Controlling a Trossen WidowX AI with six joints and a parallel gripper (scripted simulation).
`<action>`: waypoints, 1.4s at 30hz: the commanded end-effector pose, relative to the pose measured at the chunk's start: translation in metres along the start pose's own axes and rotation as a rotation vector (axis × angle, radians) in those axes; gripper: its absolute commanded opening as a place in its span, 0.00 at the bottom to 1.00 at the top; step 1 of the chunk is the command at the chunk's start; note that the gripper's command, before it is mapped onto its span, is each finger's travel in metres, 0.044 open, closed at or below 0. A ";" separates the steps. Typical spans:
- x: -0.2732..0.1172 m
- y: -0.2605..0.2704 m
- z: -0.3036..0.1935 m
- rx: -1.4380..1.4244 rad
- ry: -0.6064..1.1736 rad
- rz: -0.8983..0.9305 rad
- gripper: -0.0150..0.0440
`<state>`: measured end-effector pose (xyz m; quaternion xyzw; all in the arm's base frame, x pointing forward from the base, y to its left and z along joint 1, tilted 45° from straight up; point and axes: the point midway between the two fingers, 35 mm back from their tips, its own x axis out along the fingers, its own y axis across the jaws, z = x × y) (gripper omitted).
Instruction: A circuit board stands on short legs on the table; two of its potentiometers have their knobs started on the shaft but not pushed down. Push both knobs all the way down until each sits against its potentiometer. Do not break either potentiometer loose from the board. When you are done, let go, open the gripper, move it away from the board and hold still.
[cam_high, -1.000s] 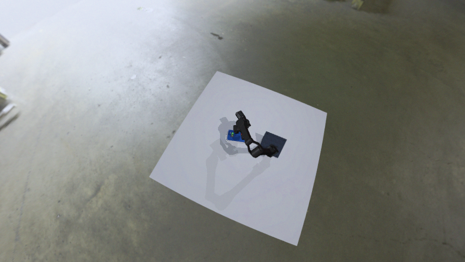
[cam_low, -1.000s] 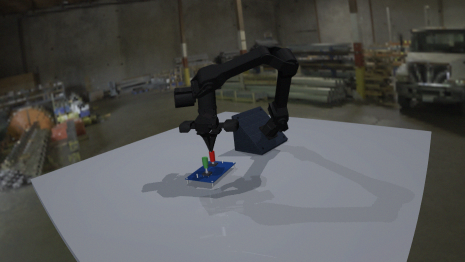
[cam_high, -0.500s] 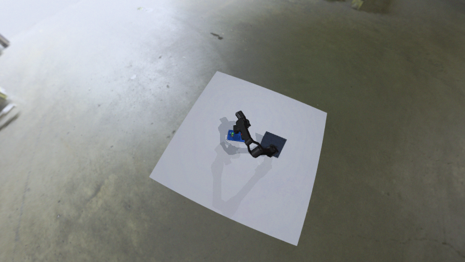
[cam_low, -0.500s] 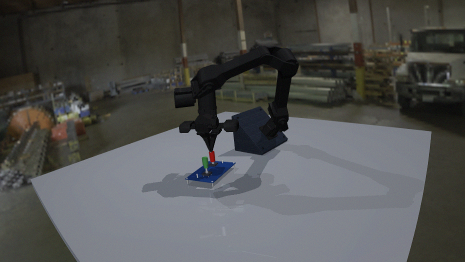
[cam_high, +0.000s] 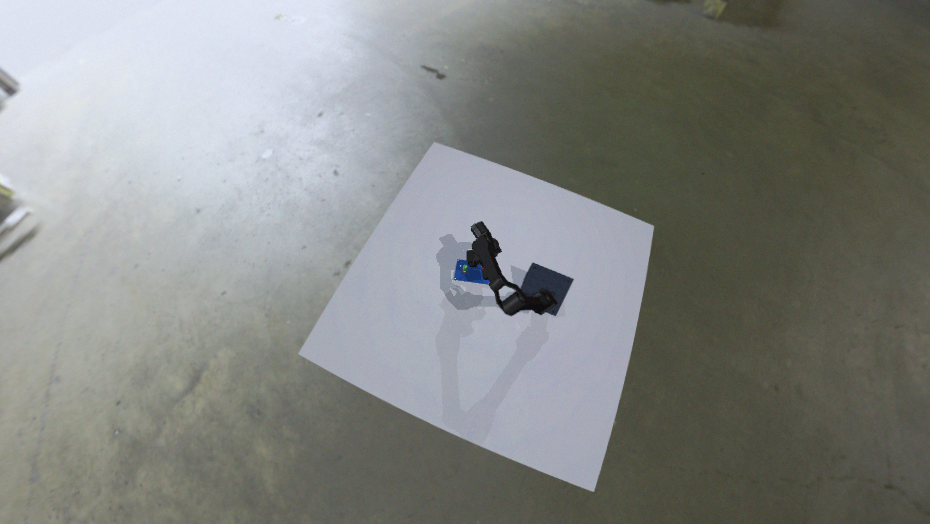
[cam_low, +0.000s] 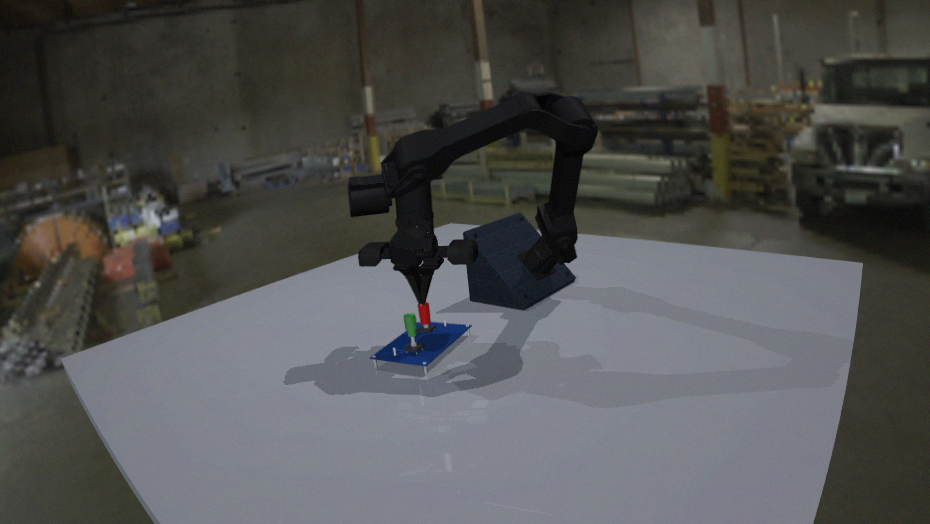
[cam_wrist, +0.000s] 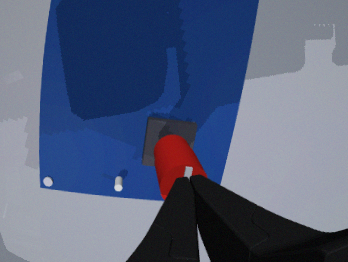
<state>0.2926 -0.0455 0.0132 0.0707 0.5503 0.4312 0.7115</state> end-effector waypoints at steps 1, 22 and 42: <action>0.017 0.002 0.003 -0.016 0.011 0.027 0.25; -0.001 0.000 0.003 -0.016 0.011 0.026 0.25; -0.015 0.001 0.003 -0.010 0.008 0.032 0.57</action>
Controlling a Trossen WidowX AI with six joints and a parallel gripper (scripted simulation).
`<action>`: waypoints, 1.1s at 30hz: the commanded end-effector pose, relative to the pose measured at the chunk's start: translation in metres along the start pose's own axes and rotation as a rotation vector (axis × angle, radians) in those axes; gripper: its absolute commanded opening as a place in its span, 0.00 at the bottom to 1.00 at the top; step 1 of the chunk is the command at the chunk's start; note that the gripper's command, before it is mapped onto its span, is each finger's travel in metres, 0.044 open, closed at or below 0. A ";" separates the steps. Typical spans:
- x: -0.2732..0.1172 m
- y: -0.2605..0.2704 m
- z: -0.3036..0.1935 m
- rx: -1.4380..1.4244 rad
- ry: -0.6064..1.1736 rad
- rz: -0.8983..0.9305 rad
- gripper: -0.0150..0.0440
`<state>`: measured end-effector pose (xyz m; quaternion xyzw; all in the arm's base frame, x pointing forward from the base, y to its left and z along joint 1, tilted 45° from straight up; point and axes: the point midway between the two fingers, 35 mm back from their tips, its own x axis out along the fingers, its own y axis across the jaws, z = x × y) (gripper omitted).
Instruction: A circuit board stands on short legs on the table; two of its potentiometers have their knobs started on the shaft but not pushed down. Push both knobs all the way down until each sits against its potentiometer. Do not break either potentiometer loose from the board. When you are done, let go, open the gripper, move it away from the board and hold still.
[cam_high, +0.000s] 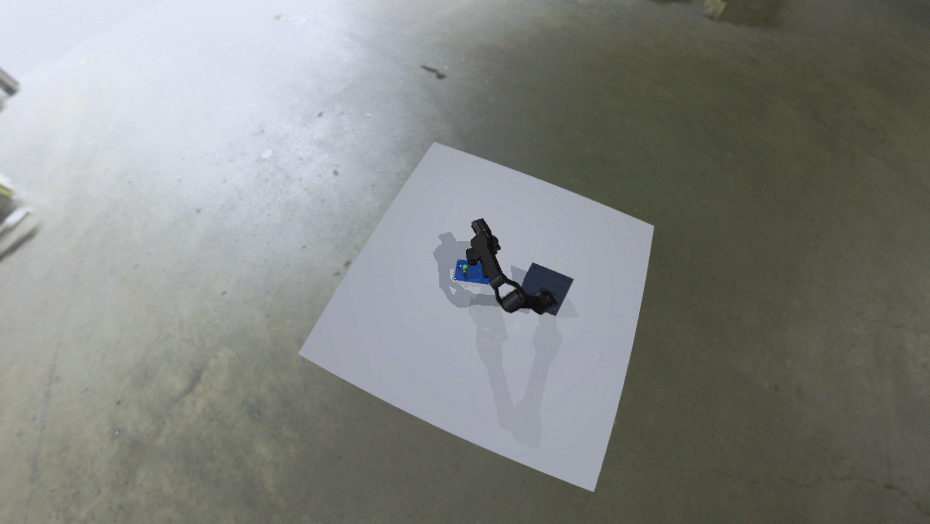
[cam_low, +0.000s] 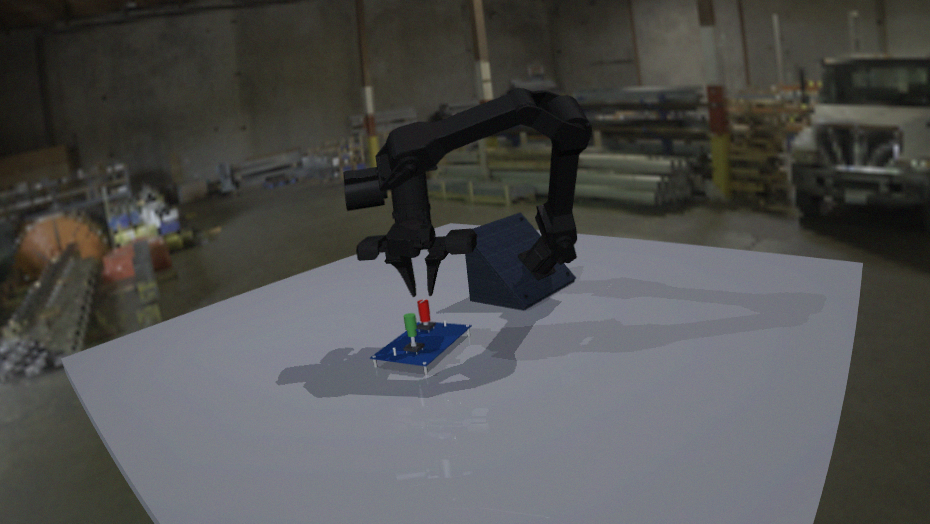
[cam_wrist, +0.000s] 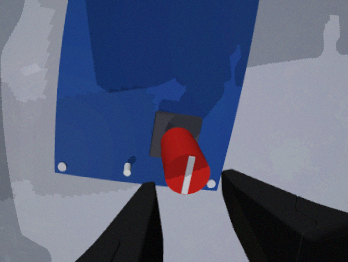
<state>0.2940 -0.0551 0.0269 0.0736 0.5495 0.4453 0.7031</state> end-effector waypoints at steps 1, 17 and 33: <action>0.001 0.000 0.000 0.001 0.000 0.001 0.61; -0.040 -0.002 0.075 -0.012 0.003 -0.012 0.25; -0.024 0.000 0.088 -0.007 0.001 -0.005 0.25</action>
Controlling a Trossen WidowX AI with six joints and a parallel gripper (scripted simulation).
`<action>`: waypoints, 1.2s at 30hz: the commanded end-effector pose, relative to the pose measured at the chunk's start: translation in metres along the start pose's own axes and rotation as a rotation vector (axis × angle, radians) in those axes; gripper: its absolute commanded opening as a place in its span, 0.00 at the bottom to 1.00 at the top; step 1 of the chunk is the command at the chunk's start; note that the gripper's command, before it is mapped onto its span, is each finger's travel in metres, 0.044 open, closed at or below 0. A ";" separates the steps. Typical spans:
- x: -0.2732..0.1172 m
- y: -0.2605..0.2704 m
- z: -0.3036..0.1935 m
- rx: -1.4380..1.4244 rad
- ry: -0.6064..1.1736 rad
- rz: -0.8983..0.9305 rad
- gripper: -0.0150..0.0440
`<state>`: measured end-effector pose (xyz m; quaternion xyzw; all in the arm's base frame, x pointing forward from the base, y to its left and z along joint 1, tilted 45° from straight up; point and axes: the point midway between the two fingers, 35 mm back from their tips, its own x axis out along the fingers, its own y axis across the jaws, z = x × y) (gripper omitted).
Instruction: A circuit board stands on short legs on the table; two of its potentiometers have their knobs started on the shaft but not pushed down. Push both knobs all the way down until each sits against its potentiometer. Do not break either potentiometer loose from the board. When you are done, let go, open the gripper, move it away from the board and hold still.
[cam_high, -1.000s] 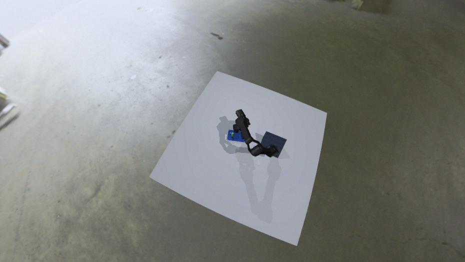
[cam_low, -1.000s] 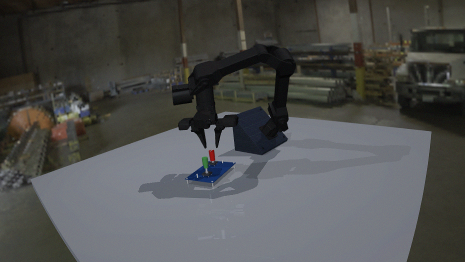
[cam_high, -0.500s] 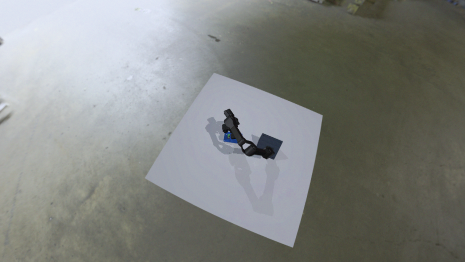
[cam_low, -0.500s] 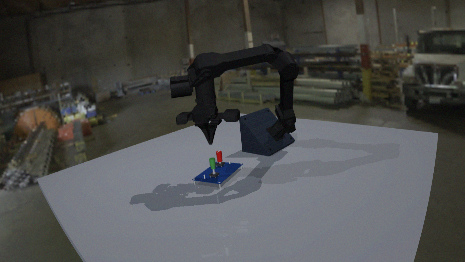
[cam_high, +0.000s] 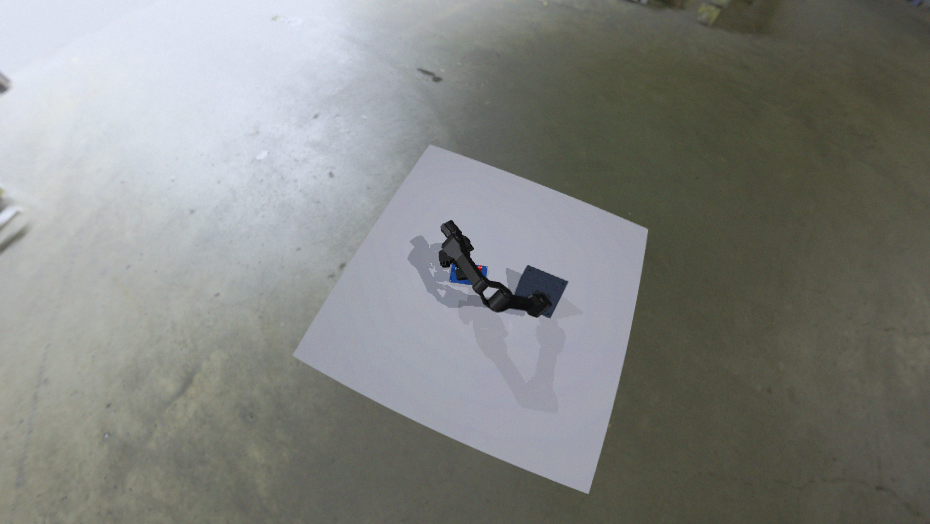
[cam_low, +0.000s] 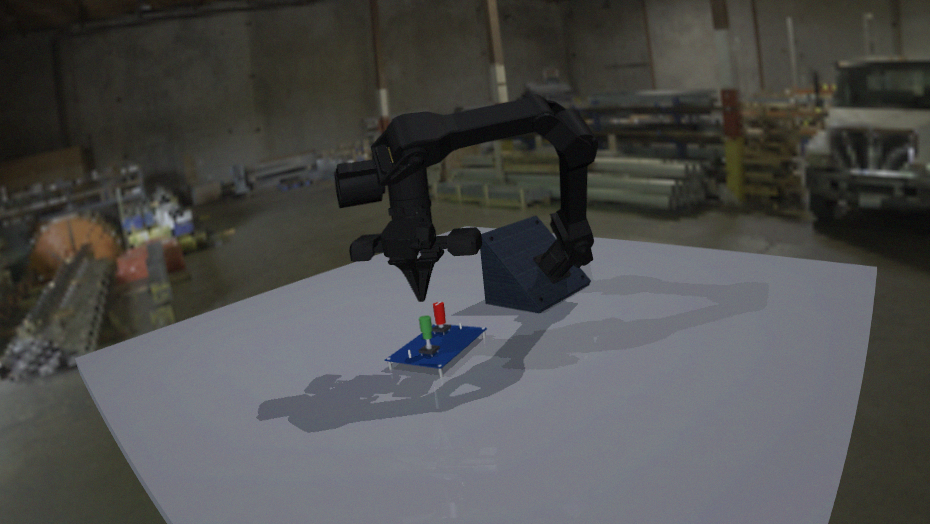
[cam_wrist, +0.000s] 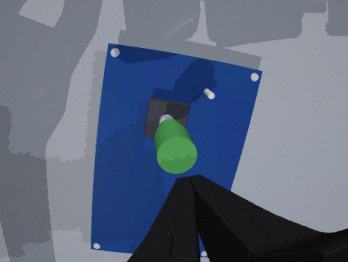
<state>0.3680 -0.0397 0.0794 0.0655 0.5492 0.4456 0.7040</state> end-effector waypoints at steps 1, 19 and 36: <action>0.003 0.001 0.000 0.005 -0.005 0.004 0.25; 0.022 0.001 0.000 0.005 -0.005 0.005 0.25; 0.025 0.001 0.000 0.005 -0.005 0.005 0.25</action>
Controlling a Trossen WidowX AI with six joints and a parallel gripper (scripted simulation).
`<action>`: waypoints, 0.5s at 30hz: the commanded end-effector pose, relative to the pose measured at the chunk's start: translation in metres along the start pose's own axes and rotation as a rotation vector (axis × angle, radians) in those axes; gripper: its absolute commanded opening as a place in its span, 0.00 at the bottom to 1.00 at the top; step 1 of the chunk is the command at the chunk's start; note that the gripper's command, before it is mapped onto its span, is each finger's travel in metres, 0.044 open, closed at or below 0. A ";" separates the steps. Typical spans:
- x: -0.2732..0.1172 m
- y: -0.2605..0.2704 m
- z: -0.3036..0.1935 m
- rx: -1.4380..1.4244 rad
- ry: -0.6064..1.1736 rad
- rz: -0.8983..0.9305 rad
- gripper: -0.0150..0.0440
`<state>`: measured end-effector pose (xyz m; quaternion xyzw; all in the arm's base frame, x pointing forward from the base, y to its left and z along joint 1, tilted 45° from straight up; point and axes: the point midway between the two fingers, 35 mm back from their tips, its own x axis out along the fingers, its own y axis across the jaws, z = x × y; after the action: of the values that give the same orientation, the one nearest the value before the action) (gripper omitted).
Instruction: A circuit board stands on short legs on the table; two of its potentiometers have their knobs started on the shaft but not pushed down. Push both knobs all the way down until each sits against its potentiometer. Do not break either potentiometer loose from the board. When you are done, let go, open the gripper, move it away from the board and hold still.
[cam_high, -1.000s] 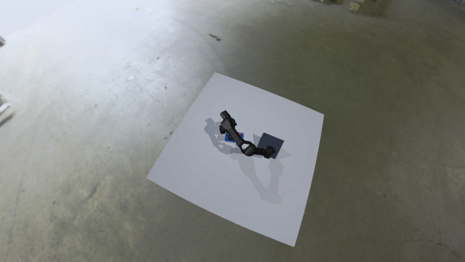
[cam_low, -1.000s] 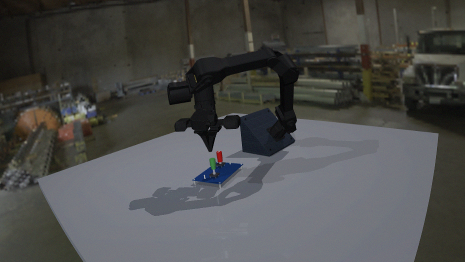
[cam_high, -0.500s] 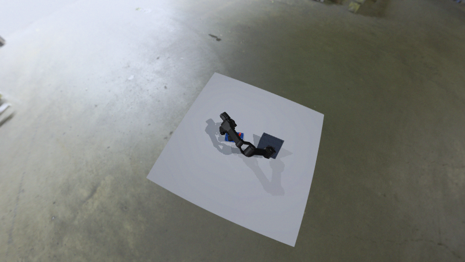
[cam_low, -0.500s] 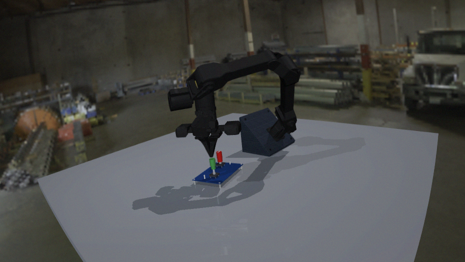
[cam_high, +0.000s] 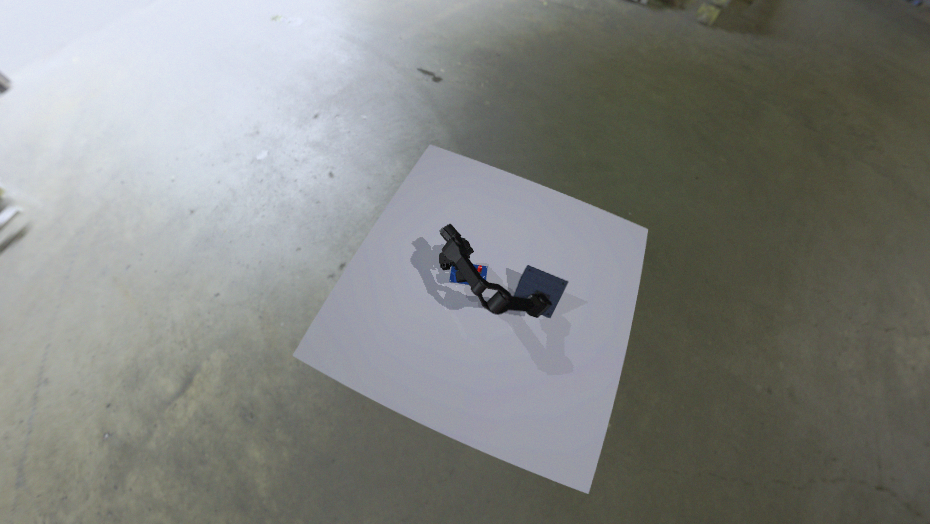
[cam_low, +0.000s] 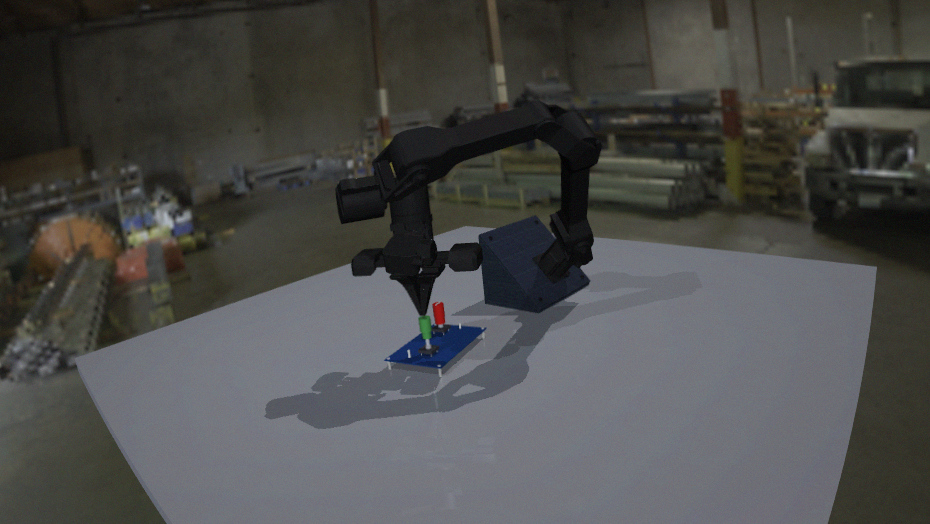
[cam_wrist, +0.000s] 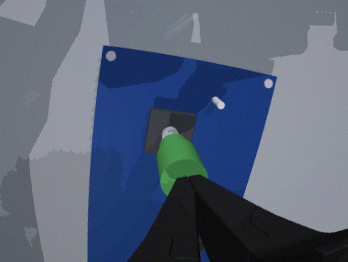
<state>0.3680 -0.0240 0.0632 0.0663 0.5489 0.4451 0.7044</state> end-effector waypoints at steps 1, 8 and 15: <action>0.002 0.001 0.000 0.004 -0.003 0.005 0.25; 0.004 0.001 0.000 0.004 -0.004 0.005 0.25; 0.006 0.001 0.000 0.004 -0.004 0.005 0.25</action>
<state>0.3682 -0.0212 0.0605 0.0662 0.5487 0.4451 0.7046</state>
